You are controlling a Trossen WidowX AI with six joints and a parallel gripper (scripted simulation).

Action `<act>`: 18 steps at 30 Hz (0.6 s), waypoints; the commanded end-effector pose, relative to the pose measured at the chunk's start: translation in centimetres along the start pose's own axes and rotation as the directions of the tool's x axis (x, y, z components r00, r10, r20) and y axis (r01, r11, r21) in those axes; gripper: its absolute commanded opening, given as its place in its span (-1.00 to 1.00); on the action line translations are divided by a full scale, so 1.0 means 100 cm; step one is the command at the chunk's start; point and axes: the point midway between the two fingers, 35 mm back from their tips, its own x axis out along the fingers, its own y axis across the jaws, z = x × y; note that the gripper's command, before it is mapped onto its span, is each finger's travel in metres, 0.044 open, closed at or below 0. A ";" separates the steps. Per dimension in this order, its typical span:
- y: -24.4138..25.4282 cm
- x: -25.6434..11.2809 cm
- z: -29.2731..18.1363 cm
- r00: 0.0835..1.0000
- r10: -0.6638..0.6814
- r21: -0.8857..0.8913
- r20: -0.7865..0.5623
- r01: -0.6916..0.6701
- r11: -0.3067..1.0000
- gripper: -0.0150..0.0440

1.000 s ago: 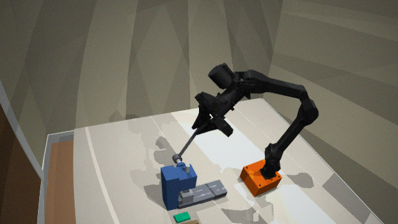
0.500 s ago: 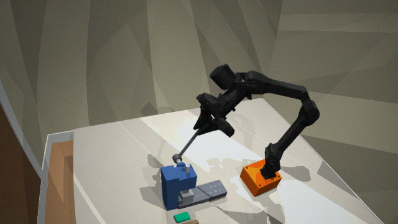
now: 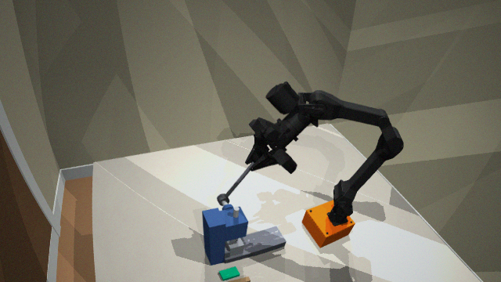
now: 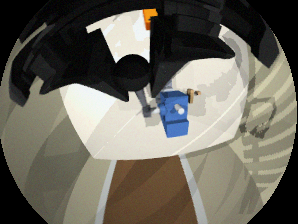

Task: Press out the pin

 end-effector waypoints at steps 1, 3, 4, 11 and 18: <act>0.000 -0.001 -0.009 1.000 -0.005 0.007 -0.016 0.005 1.000 -0.49; 0.000 -0.001 -0.010 1.000 -0.005 0.007 -0.016 0.005 1.000 -0.49; 0.000 -0.001 -0.010 1.000 -0.005 0.007 -0.016 0.005 1.000 -0.49; 0.000 -0.001 -0.013 1.000 -0.005 0.007 -0.016 0.005 1.000 -0.49; 0.000 -0.002 -0.017 1.000 -0.005 0.007 -0.016 0.005 1.000 -0.49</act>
